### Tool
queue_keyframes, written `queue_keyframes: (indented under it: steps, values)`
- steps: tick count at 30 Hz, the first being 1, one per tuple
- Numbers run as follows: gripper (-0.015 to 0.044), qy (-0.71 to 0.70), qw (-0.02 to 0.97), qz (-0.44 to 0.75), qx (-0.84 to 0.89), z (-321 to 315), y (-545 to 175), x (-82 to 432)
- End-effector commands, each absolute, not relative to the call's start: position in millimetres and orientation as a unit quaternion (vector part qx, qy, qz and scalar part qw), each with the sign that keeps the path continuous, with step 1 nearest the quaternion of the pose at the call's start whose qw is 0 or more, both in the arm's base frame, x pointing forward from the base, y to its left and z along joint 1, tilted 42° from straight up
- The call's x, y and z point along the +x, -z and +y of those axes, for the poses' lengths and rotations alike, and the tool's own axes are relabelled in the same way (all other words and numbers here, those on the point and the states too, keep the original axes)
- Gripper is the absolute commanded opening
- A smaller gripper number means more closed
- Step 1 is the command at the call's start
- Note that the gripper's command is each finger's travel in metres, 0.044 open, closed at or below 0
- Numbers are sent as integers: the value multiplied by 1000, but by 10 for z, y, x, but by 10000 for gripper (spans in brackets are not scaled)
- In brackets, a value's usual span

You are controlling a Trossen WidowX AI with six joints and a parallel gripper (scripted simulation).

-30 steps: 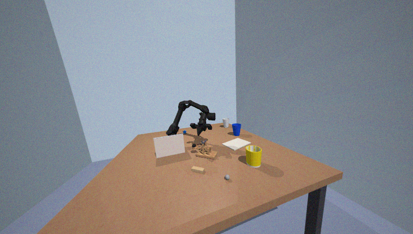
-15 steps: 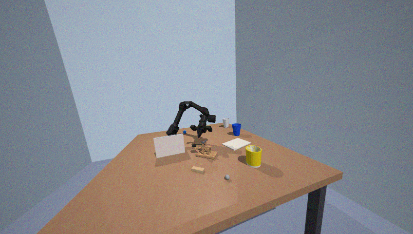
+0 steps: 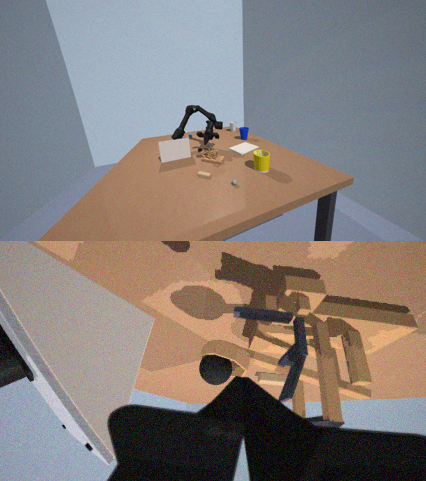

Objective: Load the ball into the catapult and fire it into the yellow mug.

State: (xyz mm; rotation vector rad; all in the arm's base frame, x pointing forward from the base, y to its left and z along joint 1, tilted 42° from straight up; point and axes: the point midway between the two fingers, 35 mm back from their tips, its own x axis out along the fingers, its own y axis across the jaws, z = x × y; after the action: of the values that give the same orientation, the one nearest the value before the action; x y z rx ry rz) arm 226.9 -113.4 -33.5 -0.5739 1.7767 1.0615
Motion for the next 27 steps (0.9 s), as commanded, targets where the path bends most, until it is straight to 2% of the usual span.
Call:
queue_keyframes:
  steps: [1,27]
  values:
    - [0,-435,478,727,-232,-1071,405,2268]
    - [0,-436,477,727,-231,-774,715,2230]
